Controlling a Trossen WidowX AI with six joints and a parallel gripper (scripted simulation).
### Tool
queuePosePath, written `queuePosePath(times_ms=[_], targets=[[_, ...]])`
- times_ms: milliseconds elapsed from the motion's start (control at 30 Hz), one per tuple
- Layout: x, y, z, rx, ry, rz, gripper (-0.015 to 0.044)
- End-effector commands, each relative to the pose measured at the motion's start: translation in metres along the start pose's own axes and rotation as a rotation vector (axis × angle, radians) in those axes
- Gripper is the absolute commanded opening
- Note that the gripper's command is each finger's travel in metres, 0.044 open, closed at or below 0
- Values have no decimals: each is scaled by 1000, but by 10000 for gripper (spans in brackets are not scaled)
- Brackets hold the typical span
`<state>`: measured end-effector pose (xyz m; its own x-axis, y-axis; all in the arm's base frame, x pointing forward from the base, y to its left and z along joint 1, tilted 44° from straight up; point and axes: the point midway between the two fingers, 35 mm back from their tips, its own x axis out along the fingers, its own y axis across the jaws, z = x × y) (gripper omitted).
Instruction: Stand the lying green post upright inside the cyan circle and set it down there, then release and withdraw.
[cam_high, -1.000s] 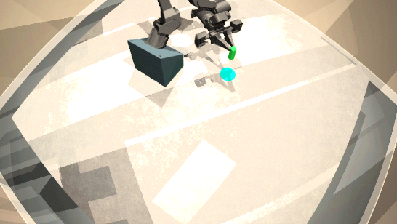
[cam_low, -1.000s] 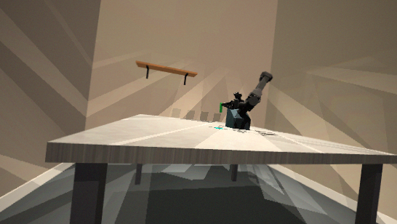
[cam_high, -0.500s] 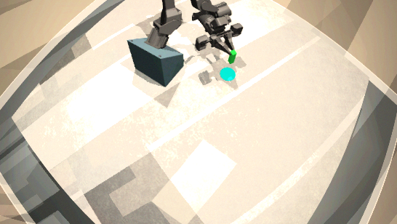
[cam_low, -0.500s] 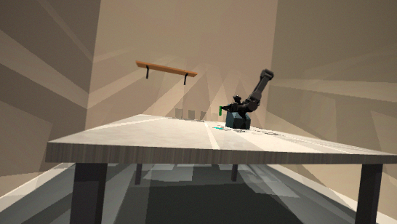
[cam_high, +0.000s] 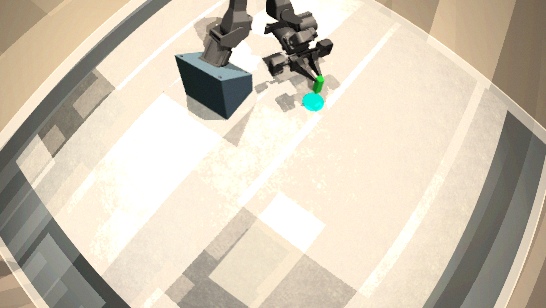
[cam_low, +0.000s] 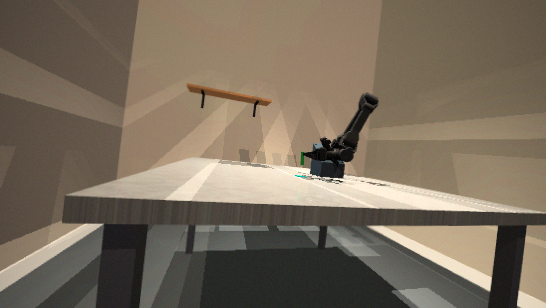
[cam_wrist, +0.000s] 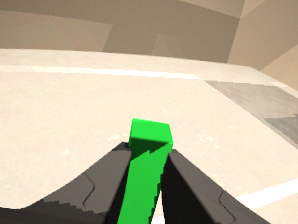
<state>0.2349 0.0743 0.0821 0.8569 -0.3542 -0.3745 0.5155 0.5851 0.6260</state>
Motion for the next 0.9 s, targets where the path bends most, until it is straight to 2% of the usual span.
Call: queuePosePath(times_ms=[0, 867], targets=[[1, 1, -8, 9, -6, 3, 23], [5, -3, -55, -4, -4, 7, 23]])
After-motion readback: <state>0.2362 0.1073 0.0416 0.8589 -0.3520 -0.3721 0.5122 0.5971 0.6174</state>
